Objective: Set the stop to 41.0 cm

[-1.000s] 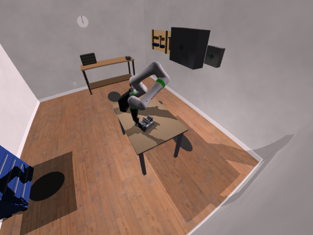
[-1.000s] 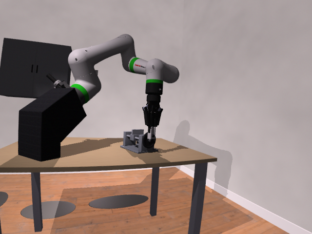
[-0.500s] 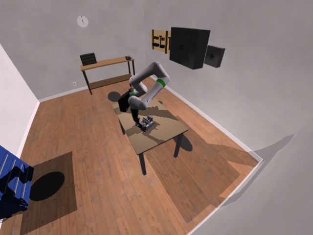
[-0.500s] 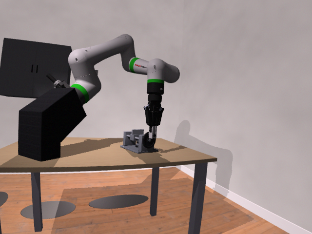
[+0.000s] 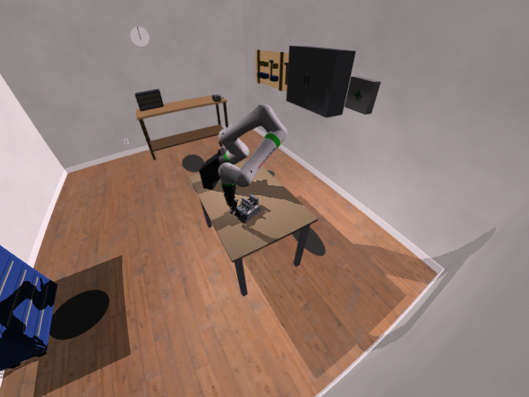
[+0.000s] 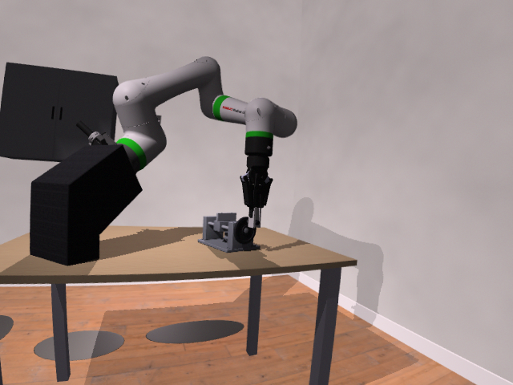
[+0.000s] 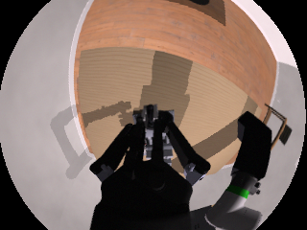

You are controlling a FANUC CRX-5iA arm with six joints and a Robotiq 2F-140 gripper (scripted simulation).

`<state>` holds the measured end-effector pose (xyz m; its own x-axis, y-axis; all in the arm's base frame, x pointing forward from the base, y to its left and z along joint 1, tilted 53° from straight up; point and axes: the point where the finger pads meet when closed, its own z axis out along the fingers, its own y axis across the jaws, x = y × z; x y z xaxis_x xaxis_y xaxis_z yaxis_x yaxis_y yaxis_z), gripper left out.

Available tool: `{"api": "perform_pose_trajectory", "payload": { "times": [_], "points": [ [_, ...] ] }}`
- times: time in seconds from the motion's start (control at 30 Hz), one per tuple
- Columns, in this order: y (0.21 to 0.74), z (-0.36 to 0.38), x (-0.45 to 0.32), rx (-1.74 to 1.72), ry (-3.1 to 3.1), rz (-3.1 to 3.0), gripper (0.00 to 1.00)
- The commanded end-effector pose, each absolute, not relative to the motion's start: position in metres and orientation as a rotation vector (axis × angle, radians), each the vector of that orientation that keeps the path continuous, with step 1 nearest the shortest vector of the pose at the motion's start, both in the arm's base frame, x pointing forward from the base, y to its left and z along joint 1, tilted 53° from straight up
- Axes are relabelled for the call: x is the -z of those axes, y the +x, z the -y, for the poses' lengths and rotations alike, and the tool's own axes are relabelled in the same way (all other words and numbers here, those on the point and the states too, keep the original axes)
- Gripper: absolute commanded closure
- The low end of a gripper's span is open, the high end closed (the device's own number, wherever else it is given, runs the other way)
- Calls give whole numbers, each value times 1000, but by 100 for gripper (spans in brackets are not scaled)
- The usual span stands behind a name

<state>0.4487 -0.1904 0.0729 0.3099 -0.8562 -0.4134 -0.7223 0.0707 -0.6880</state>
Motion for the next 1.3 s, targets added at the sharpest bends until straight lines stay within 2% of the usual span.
{"api": "perform_pose_trajectory", "payload": {
  "times": [0.0,1.27],
  "points": [
    [453,190,-75,188,-1680,-1445,96],
    [494,166,-55,188,-1680,-1445,96]
  ]
}}
